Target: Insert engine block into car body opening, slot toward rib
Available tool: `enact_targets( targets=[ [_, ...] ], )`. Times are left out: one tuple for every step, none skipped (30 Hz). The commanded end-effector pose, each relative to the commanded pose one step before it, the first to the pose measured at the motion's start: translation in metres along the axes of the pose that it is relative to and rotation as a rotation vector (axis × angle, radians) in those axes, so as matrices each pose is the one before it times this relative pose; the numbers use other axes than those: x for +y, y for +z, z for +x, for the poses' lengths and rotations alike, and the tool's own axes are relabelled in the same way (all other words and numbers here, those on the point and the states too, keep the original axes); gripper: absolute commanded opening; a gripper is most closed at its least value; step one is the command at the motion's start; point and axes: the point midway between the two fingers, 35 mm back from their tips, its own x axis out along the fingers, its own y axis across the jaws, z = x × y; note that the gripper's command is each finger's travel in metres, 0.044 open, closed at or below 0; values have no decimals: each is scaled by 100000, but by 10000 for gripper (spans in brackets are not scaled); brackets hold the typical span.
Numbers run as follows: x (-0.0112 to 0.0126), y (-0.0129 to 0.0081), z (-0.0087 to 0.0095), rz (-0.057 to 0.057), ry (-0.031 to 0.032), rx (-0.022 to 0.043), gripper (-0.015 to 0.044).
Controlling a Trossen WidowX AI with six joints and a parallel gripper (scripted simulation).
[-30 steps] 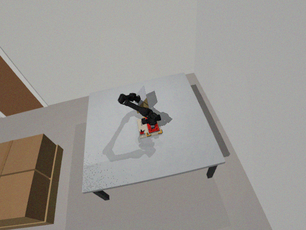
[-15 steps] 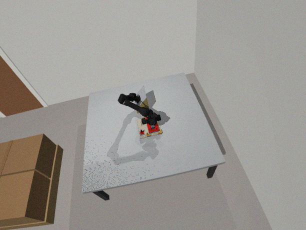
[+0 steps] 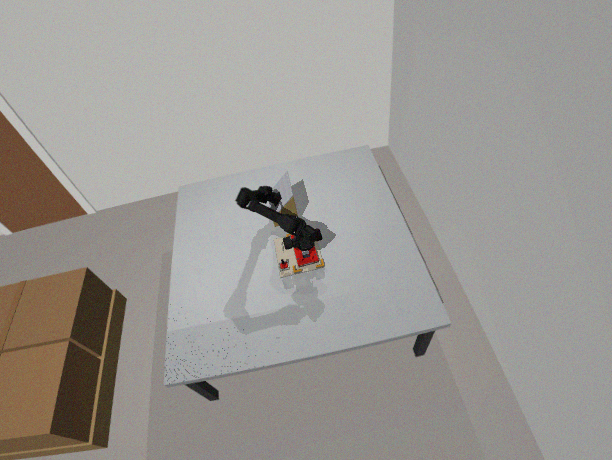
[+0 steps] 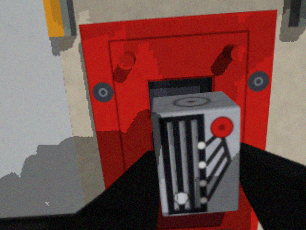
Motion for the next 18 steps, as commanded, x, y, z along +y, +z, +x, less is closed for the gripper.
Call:
enact_targets(
  targets=[
    [203,187,-152,958,788,-375,159],
    [27,20,-16,1176,3,-1,159],
    [37,26,-22,1598,3,-2,159],
    [49,33,-29,2083,4,-2,159],
    [40,26,-23,1671,4,-2,159],
    [14,9,-8,570,1,-1,159],
    [0,0,0,0,0,0,159],
    [0,0,0,0,0,0,159],
    [-2,9,-7,-181,0,0,159],
    [0,0,0,0,0,0,159],
    [0,0,0,0,0,0,159],
    [0,0,0,0,0,0,159],
    [0,0,0,0,0,0,159],
    [0,0,0,0,0,0,159],
    [0,-1,0,-493,0,0,159],
    [1,-1,0,-775,0,0,159],
    [1,-2,1,-1142,0,0,159],
    [1,-3,1,-1622,0,0,159]
  ],
)
